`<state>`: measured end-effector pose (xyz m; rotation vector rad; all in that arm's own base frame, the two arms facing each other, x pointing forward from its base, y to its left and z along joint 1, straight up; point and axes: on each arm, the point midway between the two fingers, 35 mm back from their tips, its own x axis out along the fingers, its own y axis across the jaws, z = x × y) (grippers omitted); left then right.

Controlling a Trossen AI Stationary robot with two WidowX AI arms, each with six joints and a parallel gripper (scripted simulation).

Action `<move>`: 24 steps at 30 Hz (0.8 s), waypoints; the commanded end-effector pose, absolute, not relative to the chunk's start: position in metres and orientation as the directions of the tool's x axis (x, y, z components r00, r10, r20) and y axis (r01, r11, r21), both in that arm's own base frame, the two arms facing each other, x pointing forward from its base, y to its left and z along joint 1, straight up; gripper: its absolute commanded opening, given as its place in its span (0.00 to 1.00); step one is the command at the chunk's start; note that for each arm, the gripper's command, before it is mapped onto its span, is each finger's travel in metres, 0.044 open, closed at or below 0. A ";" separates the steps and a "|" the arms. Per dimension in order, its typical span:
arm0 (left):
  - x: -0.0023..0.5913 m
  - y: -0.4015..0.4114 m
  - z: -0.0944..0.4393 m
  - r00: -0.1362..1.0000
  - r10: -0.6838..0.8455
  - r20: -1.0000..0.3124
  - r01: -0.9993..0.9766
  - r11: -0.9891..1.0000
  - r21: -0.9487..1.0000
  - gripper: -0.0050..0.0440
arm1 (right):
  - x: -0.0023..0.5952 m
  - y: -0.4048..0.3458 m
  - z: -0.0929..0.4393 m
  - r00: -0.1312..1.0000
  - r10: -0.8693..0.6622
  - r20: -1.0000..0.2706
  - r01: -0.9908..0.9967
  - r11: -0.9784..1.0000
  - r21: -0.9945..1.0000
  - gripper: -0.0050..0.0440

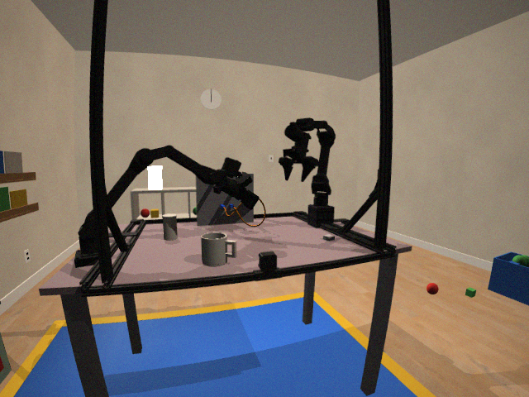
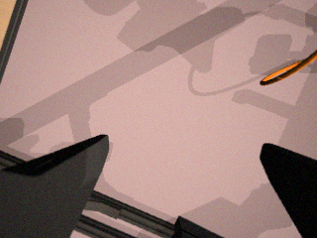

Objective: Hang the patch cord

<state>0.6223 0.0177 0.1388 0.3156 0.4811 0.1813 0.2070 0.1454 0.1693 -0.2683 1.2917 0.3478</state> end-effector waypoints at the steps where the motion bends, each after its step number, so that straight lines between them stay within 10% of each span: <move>1: 0.627 0.021 0.156 0.883 0.243 -0.403 -0.111 0.940 0.323 0.15 | 0.207 0.146 0.176 0.254 0.115 -0.960 -0.397 0.918 0.005 1.00; 24: 0.631 0.030 0.170 0.877 0.239 -0.416 -0.126 0.952 0.280 0.15 | 0.207 0.146 0.176 0.254 0.115 -0.960 -0.397 0.918 0.005 1.00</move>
